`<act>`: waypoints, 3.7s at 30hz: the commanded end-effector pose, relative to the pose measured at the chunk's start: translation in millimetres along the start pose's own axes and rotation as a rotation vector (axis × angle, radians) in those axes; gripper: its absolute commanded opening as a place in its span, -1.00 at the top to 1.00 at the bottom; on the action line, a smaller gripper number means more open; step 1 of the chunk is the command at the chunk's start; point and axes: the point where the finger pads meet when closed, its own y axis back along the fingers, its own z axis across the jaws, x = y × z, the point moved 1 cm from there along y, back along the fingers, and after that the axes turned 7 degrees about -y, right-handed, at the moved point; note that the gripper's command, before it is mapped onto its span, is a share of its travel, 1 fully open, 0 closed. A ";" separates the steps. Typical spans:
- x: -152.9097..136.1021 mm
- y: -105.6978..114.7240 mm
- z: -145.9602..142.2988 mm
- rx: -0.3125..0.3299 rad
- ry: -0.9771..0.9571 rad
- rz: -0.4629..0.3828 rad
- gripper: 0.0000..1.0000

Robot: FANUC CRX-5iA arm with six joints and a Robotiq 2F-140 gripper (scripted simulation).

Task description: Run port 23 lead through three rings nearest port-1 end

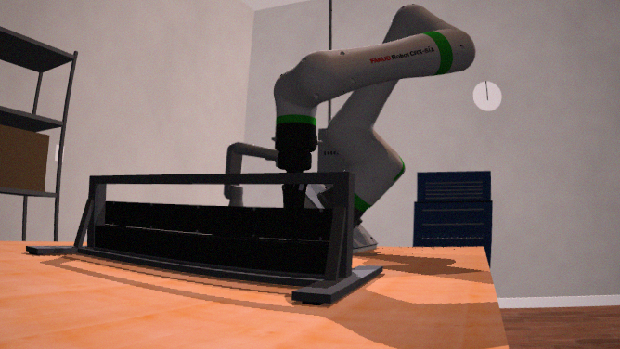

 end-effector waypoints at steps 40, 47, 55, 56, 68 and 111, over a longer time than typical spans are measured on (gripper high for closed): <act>0.2 34.3 0.0 0.000 0.000 0.000 1.00; 0.2 38.2 0.0 0.000 0.000 0.000 1.00; 0.2 39.2 0.0 0.000 0.000 0.000 1.00; 0.2 39.2 0.0 0.000 0.000 0.000 1.00; 3.1 70.6 -70.3 -0.001 -0.160 0.000 1.00; 17.6 166.4 -285.8 0.000 -0.641 0.000 1.00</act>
